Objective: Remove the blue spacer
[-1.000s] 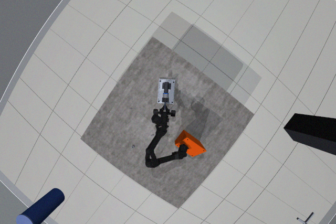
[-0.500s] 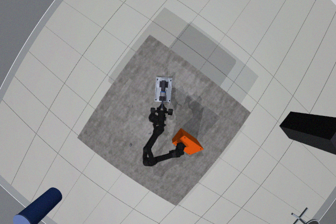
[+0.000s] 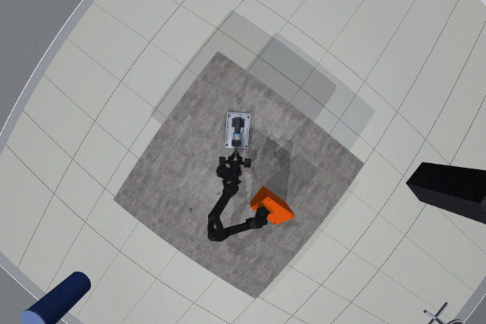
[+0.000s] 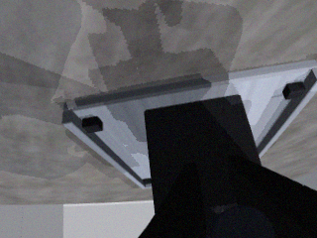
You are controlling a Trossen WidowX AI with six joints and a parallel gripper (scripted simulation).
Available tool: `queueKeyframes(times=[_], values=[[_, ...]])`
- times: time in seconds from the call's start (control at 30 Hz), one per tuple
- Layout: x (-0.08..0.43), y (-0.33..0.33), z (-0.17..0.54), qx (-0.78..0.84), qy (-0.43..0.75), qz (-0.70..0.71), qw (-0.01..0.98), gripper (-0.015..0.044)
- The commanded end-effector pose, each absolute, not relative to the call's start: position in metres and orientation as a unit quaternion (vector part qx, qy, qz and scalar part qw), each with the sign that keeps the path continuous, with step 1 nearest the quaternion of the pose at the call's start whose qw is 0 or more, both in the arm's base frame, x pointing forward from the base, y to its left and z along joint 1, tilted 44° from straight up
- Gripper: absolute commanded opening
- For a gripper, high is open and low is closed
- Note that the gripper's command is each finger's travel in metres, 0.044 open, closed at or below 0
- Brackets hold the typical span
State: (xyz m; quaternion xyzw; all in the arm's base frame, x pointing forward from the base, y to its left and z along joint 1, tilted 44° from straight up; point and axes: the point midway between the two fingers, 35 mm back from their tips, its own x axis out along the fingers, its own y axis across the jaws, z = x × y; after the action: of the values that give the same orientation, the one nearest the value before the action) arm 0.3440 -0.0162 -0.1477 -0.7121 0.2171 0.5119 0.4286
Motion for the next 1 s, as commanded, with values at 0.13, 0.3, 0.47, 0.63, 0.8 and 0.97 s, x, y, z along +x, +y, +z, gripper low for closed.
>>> queueKeyframes(times=[0.13, 0.3, 0.47, 0.63, 0.8, 0.97], values=[[0.3422, -0.0159, -0.1475, -0.711, 0.219, 0.512, 0.429, 0.0000], [0.3419, -0.0156, -0.1472, -0.711, 0.219, 0.512, 0.429, 0.0000], [0.3416, -0.0154, -0.1470, -0.711, 0.219, 0.512, 0.429, 0.0000], [0.3412, -0.0151, -0.1467, -0.711, 0.219, 0.512, 0.429, 0.0000], [0.3409, -0.0149, -0.1464, -0.711, 0.219, 0.512, 0.429, 0.0000], [0.3406, -0.0147, -0.1462, -0.711, 0.219, 0.512, 0.429, 0.0000]])
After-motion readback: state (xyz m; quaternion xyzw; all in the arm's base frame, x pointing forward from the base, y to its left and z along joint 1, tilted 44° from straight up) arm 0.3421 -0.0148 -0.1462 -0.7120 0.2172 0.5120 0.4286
